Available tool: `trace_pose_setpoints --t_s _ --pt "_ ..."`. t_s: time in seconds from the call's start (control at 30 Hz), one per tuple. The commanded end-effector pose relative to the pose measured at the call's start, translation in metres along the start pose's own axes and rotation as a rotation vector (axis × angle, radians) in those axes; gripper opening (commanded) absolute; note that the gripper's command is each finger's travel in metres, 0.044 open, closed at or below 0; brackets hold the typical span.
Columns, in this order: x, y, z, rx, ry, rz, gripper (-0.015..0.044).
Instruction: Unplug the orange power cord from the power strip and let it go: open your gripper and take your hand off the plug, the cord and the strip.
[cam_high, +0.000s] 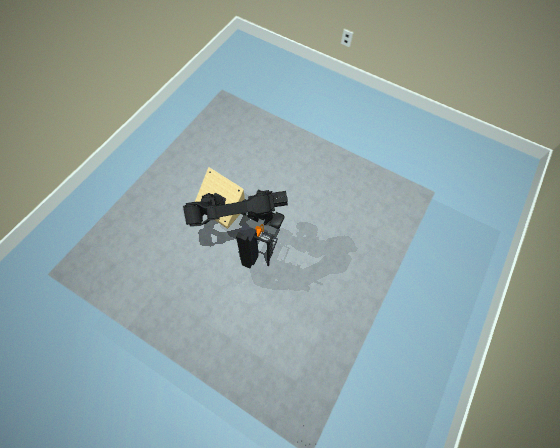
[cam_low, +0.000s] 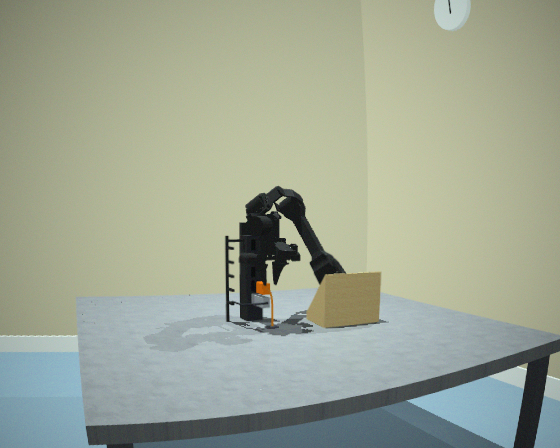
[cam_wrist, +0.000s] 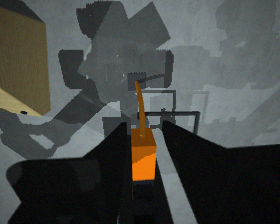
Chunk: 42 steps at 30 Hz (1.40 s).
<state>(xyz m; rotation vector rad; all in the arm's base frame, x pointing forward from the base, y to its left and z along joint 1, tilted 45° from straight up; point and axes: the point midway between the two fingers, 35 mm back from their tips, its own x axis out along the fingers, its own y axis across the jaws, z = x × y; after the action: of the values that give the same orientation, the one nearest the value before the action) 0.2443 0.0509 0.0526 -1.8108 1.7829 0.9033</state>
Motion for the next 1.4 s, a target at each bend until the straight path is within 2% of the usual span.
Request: trace_pose_setpoints --t_s 0.0,0.53,1.07,1.2,1.37 --pt "-0.002 0.0 -0.008 0.0 0.0 -0.008 0.016" --pt "-0.002 0.0 -0.034 0.0 0.002 -0.007 0.016" --pt "0.01 0.0 -0.035 0.0 0.003 -0.007 0.016" --pt "0.009 0.001 -0.034 0.001 0.002 0.001 0.0055" --pt "0.009 0.001 -0.034 0.001 0.002 0.001 0.0022"
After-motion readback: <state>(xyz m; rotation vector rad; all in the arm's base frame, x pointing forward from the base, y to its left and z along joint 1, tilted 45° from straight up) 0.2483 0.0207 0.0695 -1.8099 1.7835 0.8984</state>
